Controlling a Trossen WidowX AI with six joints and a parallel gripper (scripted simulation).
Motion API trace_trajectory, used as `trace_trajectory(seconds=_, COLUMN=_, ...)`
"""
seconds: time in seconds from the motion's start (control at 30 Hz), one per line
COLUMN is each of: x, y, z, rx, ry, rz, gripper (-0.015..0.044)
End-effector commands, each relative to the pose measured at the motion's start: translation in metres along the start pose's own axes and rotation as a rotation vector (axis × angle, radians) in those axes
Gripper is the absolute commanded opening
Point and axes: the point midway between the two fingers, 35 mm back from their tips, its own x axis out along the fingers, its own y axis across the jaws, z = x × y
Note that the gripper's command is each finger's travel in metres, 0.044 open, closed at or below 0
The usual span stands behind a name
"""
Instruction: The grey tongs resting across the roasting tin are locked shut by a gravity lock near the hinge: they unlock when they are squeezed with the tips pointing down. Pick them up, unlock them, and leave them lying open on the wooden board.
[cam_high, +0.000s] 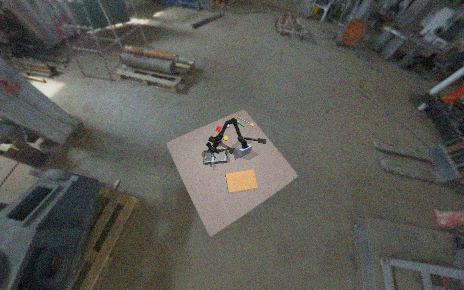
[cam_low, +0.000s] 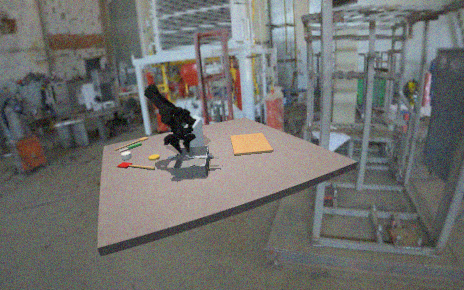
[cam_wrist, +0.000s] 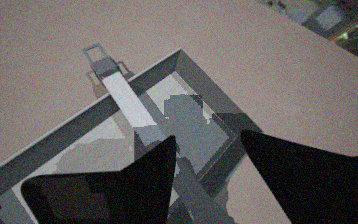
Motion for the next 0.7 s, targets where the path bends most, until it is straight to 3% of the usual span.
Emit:
trace_trajectory(seconds=0.0, x=0.004, y=0.032, z=0.015, rx=-0.145, ry=0.068, rz=0.010, gripper=0.0260)
trace_trajectory(seconds=0.23, x=0.000, y=0.083, z=0.031, rx=-0.567, ry=0.317, rz=-0.083, gripper=0.0260)
trace_trajectory(seconds=0.67, x=-0.001, y=0.078, z=0.028, rx=-0.577, ry=0.323, rz=-0.086, gripper=0.0260)
